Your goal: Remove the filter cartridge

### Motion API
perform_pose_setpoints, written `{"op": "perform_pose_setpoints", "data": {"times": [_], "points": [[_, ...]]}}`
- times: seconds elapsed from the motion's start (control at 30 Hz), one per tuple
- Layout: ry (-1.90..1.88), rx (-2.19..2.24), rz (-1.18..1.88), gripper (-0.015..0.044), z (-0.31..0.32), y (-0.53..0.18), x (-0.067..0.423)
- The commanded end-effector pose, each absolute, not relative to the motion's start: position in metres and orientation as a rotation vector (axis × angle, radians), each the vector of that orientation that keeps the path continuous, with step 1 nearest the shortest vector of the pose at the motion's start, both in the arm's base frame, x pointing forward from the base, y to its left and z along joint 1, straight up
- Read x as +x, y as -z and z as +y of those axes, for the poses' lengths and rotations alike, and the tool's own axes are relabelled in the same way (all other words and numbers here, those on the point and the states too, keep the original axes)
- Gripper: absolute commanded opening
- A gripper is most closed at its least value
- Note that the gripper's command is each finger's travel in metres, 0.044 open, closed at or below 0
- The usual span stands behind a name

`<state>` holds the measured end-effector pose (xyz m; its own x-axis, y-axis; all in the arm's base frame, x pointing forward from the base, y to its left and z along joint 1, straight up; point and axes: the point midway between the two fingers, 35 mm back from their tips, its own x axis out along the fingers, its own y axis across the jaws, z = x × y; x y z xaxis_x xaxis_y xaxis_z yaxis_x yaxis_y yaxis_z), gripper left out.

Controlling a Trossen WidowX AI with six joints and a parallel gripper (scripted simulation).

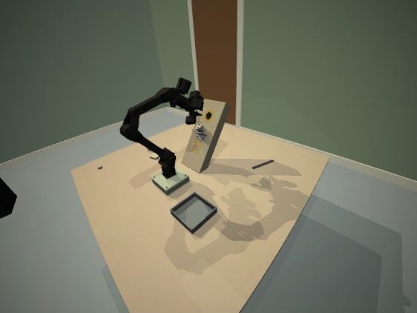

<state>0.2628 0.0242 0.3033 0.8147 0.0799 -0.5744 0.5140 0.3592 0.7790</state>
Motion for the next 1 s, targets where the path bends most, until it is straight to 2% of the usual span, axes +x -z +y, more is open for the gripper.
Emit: {"op": "perform_pose_setpoints", "data": {"times": [0.0, 0.27, 0.4, 0.73, 0.97], "points": [[0.290, 1.188, 0.576, 0.0205, 0.025, -0.327, 0.264], [0.304, 1.185, 0.589, 0.0415, 0.024, -0.379, 0.260], [0.265, 0.944, 0.678, 0.0310, 0.024, -0.357, 0.257], [-0.062, 0.012, 1.010, 0.0305, 0.024, -0.271, 0.227], [-0.093, -0.046, 1.028, 0.0305, 0.024, -0.266, 0.224]]}}
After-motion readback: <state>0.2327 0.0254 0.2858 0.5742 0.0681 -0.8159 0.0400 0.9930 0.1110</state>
